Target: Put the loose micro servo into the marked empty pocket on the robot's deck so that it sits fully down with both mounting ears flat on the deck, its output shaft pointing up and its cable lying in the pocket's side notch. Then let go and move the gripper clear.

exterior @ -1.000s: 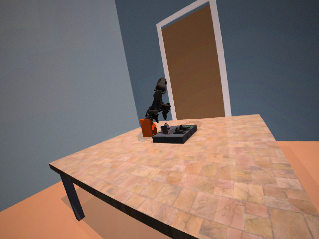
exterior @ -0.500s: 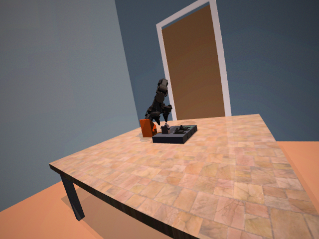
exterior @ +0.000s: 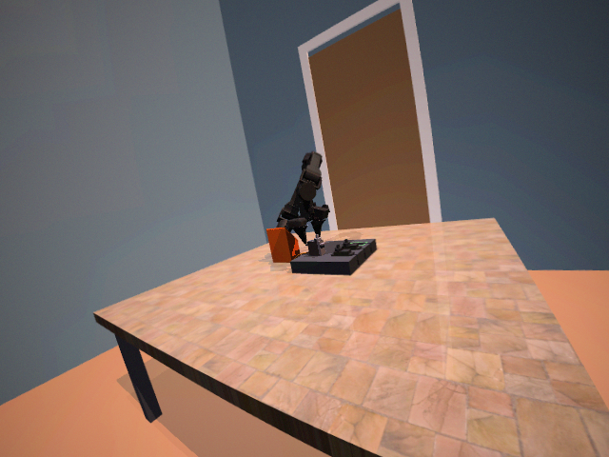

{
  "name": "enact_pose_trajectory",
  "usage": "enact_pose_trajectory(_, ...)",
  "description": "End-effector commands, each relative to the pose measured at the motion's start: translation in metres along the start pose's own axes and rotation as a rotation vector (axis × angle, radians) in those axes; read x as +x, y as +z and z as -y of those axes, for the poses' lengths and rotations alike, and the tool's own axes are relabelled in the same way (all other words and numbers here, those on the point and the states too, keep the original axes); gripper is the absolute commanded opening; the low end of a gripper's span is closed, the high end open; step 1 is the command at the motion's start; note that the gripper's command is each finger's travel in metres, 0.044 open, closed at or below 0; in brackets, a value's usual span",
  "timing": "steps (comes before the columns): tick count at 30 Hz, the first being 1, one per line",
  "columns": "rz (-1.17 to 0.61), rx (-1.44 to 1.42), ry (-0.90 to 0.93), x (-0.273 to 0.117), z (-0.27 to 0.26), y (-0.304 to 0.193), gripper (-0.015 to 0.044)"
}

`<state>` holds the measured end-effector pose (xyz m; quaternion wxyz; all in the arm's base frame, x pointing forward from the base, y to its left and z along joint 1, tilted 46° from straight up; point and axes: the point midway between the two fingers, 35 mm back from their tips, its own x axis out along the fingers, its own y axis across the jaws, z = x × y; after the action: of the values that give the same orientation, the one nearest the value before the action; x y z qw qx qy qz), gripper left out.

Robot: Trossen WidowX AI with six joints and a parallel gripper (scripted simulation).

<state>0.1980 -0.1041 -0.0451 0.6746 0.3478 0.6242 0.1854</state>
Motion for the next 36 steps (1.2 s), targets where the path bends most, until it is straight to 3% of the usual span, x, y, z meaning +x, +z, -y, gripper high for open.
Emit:
enact_pose_trajectory(1, -0.009, 0.011, 0.014, 0.009, -0.001, -0.003, 0.0440)
enact_pose_trajectory(2, -0.009, 0.011, 0.014, 0.009, -0.001, -0.003, 0.0440)
enact_pose_trajectory(14, -0.009, 0.011, 0.014, 0.009, -0.001, -0.003, 0.0125)
enact_pose_trajectory(20, -0.009, 0.011, 0.014, 0.009, -0.001, -0.003, 0.0085)
enact_pose_trajectory(23, -0.009, 0.012, 0.013, 0.004, -0.001, -0.003, 0.0006)
enact_pose_trajectory(28, -0.009, 0.012, 0.012, -0.018, -0.003, -0.008, 0.0000)
enact_pose_trajectory(36, -0.010, 0.012, 0.013, -0.021, -0.006, -0.016, 0.0000)
